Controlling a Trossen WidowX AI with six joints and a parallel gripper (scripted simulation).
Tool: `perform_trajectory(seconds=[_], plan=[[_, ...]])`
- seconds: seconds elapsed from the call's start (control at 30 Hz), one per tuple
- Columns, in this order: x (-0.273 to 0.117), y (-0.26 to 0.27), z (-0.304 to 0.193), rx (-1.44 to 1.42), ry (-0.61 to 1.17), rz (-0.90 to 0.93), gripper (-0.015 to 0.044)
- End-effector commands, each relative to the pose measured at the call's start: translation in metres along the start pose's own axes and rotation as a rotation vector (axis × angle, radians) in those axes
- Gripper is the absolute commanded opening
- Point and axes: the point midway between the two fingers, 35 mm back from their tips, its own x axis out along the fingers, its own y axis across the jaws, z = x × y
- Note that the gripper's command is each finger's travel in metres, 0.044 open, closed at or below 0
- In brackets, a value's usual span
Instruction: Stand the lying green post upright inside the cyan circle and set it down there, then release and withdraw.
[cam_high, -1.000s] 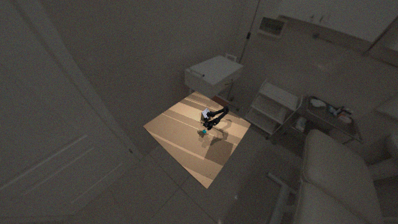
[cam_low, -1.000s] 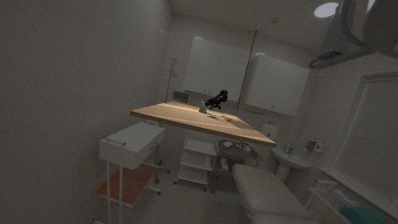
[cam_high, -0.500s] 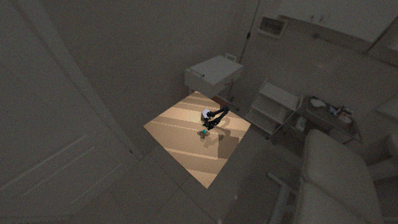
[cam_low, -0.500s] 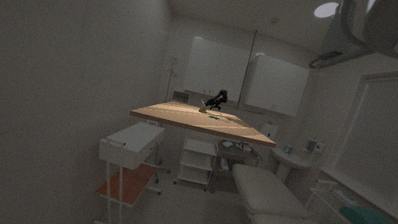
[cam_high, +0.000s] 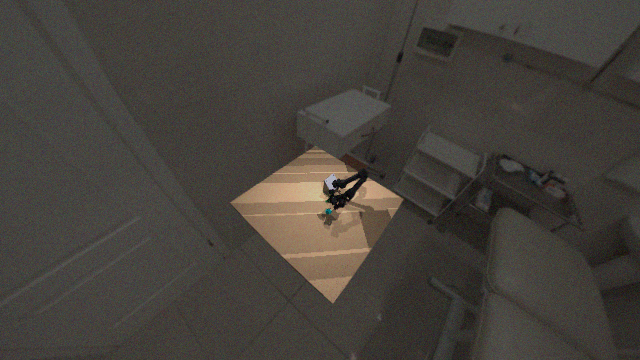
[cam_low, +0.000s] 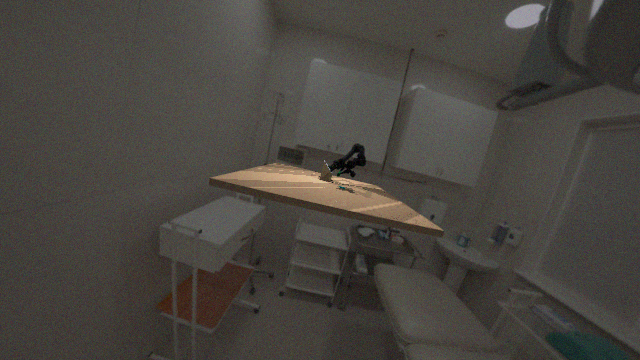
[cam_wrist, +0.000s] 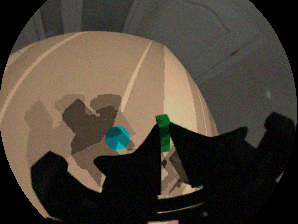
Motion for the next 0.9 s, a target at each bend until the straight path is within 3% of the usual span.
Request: perform_trajectory(seconds=[0.0,0.87], plan=[[0.0009,-0.0016,-0.0007,0.011,-0.025,-0.010,0.0023],[-0.0025,0.0011,0.0028,0.056,-0.194,-0.015,0.0023]])
